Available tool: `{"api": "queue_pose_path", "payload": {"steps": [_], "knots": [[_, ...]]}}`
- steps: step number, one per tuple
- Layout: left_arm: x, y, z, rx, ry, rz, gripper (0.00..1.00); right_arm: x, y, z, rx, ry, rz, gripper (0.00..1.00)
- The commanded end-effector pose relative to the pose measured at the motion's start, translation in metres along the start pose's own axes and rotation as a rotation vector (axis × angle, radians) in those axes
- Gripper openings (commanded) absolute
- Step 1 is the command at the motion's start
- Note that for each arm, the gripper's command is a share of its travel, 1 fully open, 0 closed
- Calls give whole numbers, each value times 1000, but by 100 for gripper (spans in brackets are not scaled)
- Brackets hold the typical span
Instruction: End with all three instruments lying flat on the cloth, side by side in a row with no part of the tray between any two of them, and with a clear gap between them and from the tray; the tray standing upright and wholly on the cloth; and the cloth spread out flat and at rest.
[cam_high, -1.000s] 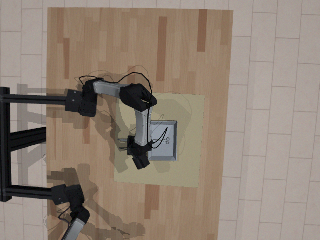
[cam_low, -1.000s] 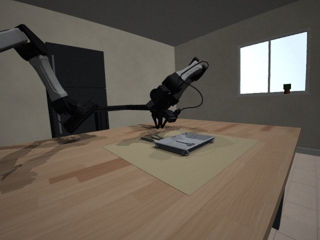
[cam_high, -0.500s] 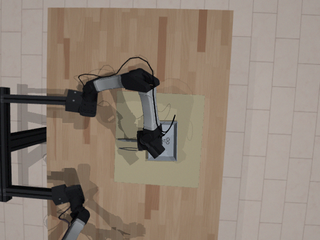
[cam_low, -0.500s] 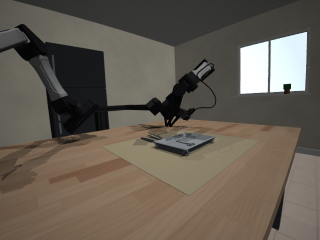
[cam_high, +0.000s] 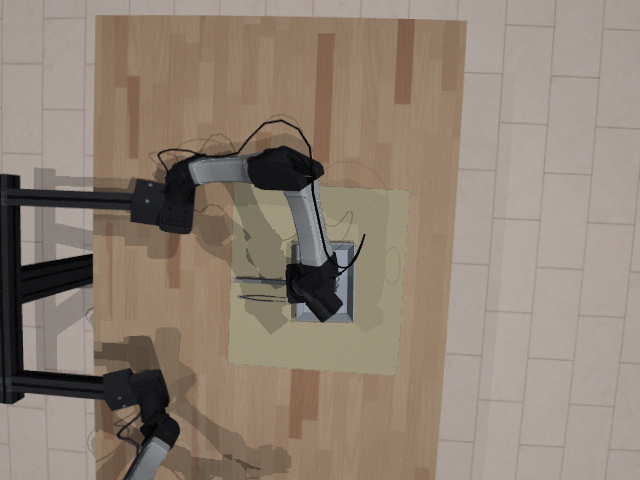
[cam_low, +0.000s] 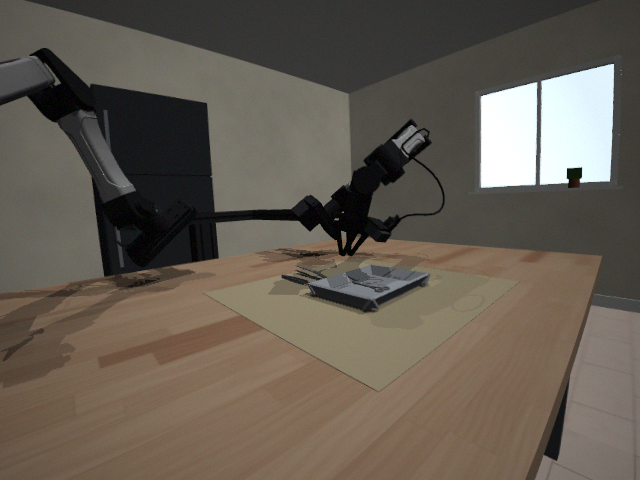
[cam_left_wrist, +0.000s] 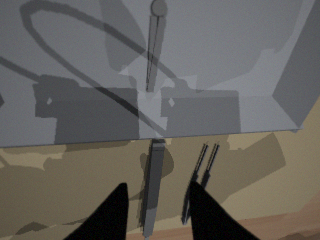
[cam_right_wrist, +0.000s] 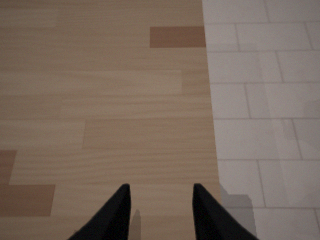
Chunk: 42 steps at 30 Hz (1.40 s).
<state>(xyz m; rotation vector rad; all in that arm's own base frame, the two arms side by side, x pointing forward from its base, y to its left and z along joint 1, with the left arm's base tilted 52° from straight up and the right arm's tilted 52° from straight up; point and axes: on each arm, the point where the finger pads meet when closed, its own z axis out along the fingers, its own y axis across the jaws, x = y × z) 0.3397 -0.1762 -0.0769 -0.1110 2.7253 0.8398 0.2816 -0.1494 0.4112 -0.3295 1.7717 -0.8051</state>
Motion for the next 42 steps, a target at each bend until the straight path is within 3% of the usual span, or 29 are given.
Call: {"api": "queue_pose_path", "payload": {"steps": [1, 2, 4, 10, 11, 13, 16, 21, 27, 28, 33, 42], "knots": [[-18, 16, 3, -118, 28, 50, 33, -5, -2, -3, 7, -15, -6, 33], [-2, 0, -10, -76, 10, 73, 33, -5, -2, -3, 7, -15, -6, 33], [-17, 0, 2, -64, 7, 13, 33, -5, -2, -3, 7, -15, -6, 33], [-38, 16, 9, -208, 46, 108, 33, -5, -2, -3, 7, -15, -6, 33], [-18, -11, -15, -155, 0, 151, 33, -5, -2, -3, 7, -15, -6, 33], [-18, -11, -15, -155, 0, 151, 33, -5, -2, -3, 7, -15, -6, 33], [-40, 6, 16, -173, 43, 63, 33, -5, -2, -3, 7, -15, -6, 33], [-45, 2, 3, -244, 29, 170, 33, -5, -2, -3, 7, -15, -6, 33], [-51, 2, 20, -212, 60, 94, 33, -5, -2, -3, 7, -15, -6, 33], [-58, -1, 4, -198, 16, 93, 33, -5, -2, -3, 7, -15, -6, 33], [-63, -4, -10, -175, -12, 85, 33, -5, -2, -3, 7, -15, -6, 33], [-69, -11, -15, -149, -41, 74, 33, -5, -2, -3, 7, -15, -6, 33]]}}
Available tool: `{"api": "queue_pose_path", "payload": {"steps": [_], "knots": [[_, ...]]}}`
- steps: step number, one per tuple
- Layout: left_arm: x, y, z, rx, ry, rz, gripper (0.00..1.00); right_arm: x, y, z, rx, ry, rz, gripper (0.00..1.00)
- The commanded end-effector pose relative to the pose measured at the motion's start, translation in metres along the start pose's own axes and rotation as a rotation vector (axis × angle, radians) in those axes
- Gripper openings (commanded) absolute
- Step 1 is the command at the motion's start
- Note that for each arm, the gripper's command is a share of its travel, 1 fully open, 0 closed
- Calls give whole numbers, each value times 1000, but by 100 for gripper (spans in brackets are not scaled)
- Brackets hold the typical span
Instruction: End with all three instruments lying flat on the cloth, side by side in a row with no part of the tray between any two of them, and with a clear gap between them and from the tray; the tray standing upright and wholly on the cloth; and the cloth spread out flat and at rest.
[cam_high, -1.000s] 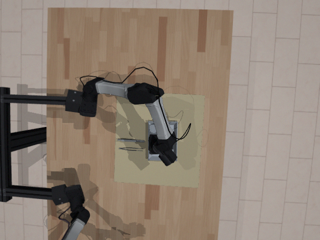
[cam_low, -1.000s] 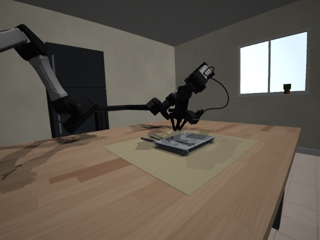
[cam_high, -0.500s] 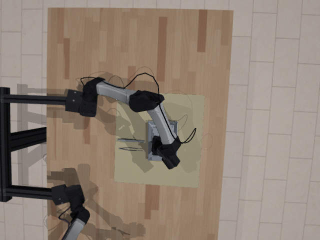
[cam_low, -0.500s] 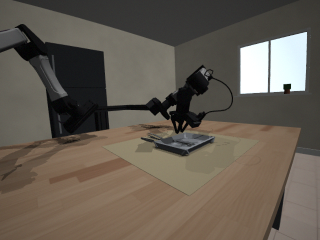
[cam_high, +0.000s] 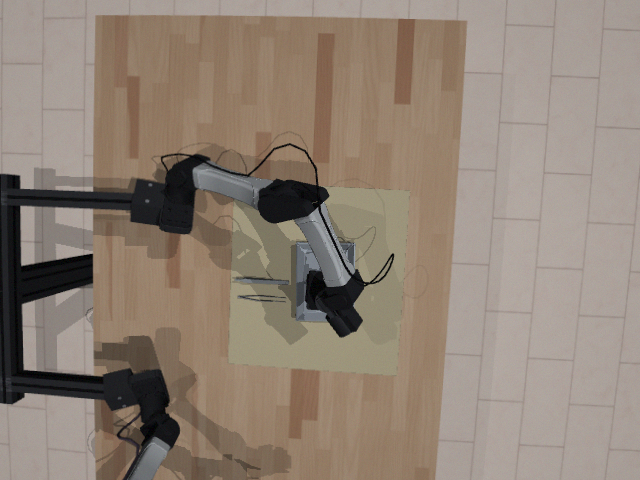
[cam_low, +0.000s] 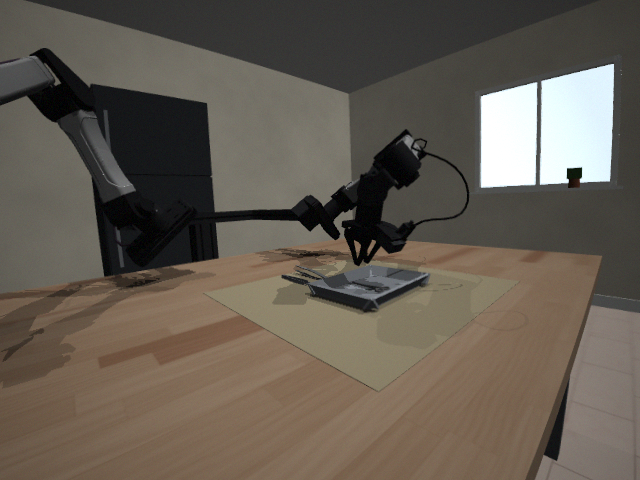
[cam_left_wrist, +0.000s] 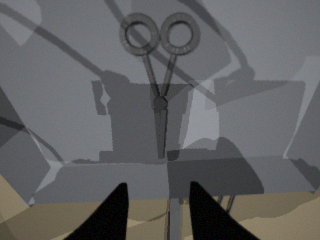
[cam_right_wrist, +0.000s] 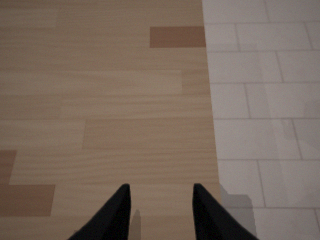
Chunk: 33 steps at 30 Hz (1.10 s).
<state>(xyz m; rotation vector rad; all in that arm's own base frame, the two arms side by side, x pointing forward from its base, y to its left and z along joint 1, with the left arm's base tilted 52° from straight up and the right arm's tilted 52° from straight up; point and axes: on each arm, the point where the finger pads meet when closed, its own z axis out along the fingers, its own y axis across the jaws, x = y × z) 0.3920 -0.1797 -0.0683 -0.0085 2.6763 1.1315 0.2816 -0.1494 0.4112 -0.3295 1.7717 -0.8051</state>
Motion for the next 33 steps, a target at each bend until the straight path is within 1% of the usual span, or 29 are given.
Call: {"api": "queue_pose_path", "payload": {"steps": [1, 5, 6, 7, 9, 10, 13, 15, 16, 17, 19, 20, 22, 23, 24, 26, 28, 29, 30, 32, 33], "knots": [[-15, 2, -19, 38, -50, -36, 33, -5, -2, -3, 7, -15, -6, 33], [-16, 2, -20, 38, -51, -37, 33, -5, -2, -3, 7, -15, -6, 33], [-9, -2, -12, 25, -30, -17, 33, -5, -2, -3, 7, -15, -6, 33], [-12, 11, 11, 3, 1, -37, 33, -5, -2, -3, 7, -15, -6, 33], [-13, 9, 12, 6, -4, -36, 33, -5, -2, -3, 7, -15, -6, 33], [-13, 3, 6, 14, -22, -26, 33, -5, -2, -3, 7, -15, -6, 33], [-12, 7, 21, 1, 2, -28, 33, -5, -2, -3, 7, -15, -6, 33], [-11, 5, 25, -1, 3, -24, 33, -5, -2, -3, 7, -15, -6, 33], [-9, 0, 21, 3, -12, -11, 33, -5, -2, -3, 7, -15, -6, 33], [-11, 2, 20, 6, -13, -16, 33, -5, -2, -3, 7, -15, -6, 33], [-12, 6, 31, -2, 4, -23, 33, -5, -2, -3, 7, -15, -6, 33], [-12, 4, 26, 0, -1, -21, 33, -5, -2, -3, 7, -15, -6, 33], [-12, 4, 26, 0, -1, -21, 33, -5, -2, -3, 7, -15, -6, 33], [-11, 0, 20, 11, -24, -10, 33, -5, -2, -3, 7, -15, -6, 33], [-13, 7, 35, -2, 5, -25, 33, -5, -2, -3, 7, -15, -6, 33], [-11, 3, 41, -6, 7, -16, 33, -5, -2, -3, 7, -15, -6, 33], [-15, 3, 29, 10, -18, -19, 33, -5, -2, -3, 7, -15, -6, 33], [-17, 3, 31, 11, -19, -24, 33, -5, -2, -3, 7, -15, -6, 33], [-15, 7, 41, 1, -1, -25, 33, -5, -2, -3, 7, -15, -6, 33], [-11, 3, 49, -7, 8, -13, 33, -5, -2, -3, 7, -15, -6, 33], [-13, -1, 43, 2, -9, -10, 33, -5, -2, -3, 7, -15, -6, 33]]}}
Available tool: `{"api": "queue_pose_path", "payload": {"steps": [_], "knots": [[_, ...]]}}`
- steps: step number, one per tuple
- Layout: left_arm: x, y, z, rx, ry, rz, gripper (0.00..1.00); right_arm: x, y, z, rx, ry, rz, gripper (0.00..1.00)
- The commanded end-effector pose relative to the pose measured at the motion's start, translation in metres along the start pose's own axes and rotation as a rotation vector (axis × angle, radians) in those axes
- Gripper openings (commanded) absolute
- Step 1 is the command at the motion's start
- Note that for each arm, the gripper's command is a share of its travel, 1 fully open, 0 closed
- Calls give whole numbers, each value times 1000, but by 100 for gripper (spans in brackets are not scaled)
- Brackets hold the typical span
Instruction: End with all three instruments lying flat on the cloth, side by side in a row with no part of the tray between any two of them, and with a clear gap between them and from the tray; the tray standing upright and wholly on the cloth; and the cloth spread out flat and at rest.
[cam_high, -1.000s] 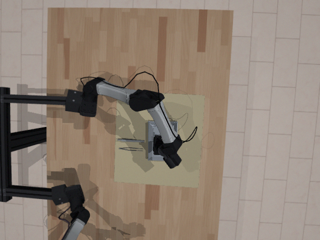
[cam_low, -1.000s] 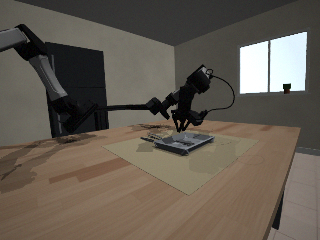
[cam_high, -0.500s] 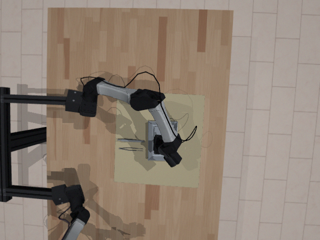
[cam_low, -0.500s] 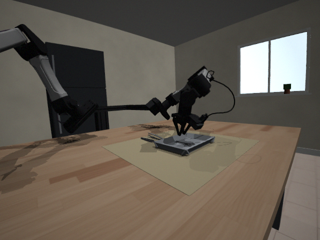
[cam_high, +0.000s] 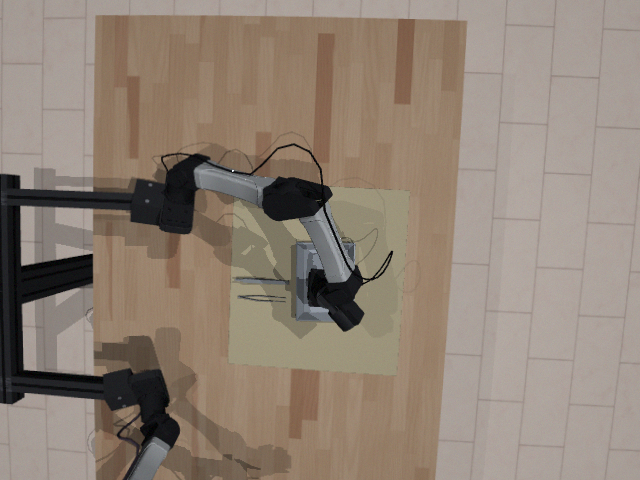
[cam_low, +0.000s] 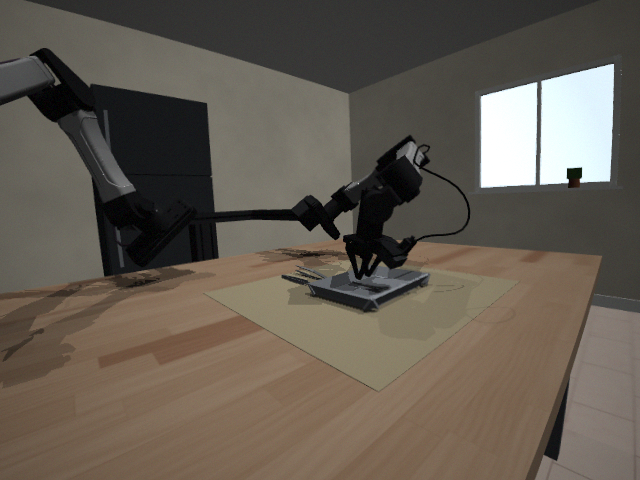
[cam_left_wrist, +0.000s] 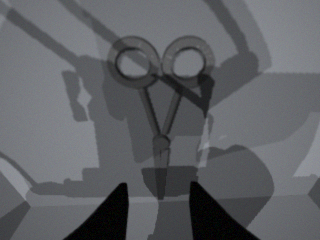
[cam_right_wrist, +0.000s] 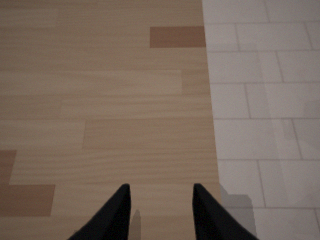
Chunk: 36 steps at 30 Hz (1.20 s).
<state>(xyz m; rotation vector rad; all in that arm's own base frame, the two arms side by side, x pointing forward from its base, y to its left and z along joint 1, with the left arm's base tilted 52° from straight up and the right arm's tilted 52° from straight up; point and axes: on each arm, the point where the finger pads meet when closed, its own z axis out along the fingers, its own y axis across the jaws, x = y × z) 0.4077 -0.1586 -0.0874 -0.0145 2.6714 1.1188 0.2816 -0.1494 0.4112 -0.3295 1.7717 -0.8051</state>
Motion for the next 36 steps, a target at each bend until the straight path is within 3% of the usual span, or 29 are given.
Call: {"api": "queue_pose_path", "payload": {"steps": [1, 6, 8, 11, 13, 18, 24, 25, 28, 36], "knots": [[-7, 4, 9, 1, -6, -11, 33, -5, -2, -3, 7, -15, -6, 33], [-8, 2, 8, 3, -9, -12, 33, -5, -2, -3, 7, -15, -6, 33], [-4, 5, 29, -14, 18, -7, 33, -5, -2, -3, 7, -15, -6, 33], [-14, -1, -1, 20, -35, -19, 33, -5, -2, -3, 7, -15, -6, 33], [-14, -1, -4, 25, -40, -20, 33, -5, -2, -3, 7, -15, -6, 33], [-9, 6, 15, 0, -3, -16, 33, -5, -2, -3, 7, -15, -6, 33], [-7, 1, 14, 3, -9, -7, 33, -5, -2, -3, 7, -15, -6, 33], [-6, 10, 26, -11, 16, -17, 33, -5, -2, -3, 7, -15, -6, 33], [-10, 1, 11, 8, -20, -10, 33, -5, -2, -3, 7, -15, -6, 33], [-7, 4, 27, -8, 7, -11, 33, -5, -2, -3, 7, -15, -6, 33]]}}
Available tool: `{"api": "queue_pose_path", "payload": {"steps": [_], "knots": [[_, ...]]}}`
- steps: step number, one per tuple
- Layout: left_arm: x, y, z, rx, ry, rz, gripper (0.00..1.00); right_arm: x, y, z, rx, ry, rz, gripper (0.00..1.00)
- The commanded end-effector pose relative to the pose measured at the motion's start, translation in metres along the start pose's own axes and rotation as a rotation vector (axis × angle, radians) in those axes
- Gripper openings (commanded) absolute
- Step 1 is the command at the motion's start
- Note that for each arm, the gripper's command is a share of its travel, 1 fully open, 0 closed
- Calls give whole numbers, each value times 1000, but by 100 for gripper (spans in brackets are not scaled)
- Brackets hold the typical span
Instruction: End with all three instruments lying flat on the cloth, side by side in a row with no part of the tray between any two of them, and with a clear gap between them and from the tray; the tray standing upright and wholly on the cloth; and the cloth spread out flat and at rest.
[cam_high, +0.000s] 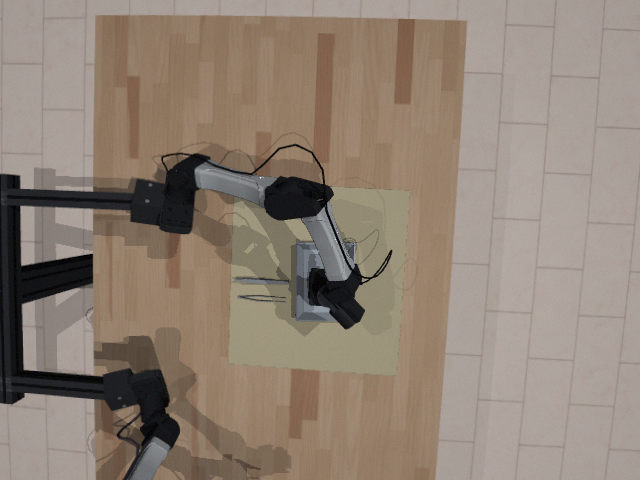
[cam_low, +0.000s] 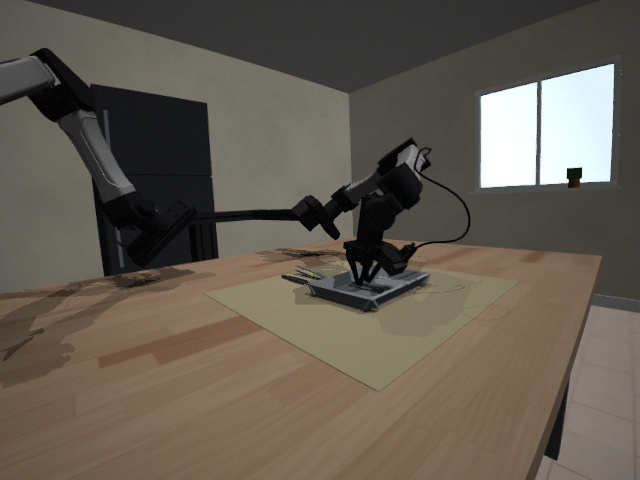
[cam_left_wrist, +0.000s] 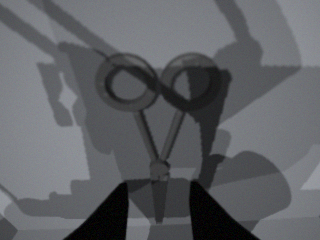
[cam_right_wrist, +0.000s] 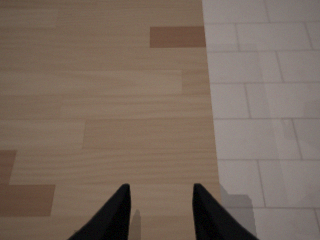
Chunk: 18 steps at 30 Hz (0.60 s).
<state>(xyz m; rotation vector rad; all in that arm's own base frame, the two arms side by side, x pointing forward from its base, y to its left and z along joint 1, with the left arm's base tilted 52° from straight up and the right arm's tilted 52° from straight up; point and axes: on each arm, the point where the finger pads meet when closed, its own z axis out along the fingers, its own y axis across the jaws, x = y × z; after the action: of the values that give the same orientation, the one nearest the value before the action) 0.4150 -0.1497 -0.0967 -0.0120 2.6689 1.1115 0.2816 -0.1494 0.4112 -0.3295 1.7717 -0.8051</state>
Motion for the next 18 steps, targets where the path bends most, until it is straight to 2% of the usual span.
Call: {"api": "queue_pose_path", "payload": {"steps": [1, 5, 6, 8, 9, 11, 18], "knots": [[-1, 3, 12, -13, 10, -2, 33, -5, -2, -3, 7, -15, -6, 33], [-3, 1, 3, 0, -6, -1, 33, -5, -2, -3, 7, -15, -6, 33], [1, 8, 18, -21, 25, -3, 33, -5, -2, -3, 7, -15, -6, 33], [-8, 5, 11, -4, 3, -20, 33, -5, -2, -3, 7, -15, -6, 33], [-2, -1, -3, 7, -10, 1, 33, -5, -2, -3, 7, -15, -6, 33], [0, 8, 26, -24, 27, -12, 33, -5, -2, -3, 7, -15, -6, 33], [1, 9, 27, -28, 34, -12, 33, -5, -2, -3, 7, -15, -6, 33]]}}
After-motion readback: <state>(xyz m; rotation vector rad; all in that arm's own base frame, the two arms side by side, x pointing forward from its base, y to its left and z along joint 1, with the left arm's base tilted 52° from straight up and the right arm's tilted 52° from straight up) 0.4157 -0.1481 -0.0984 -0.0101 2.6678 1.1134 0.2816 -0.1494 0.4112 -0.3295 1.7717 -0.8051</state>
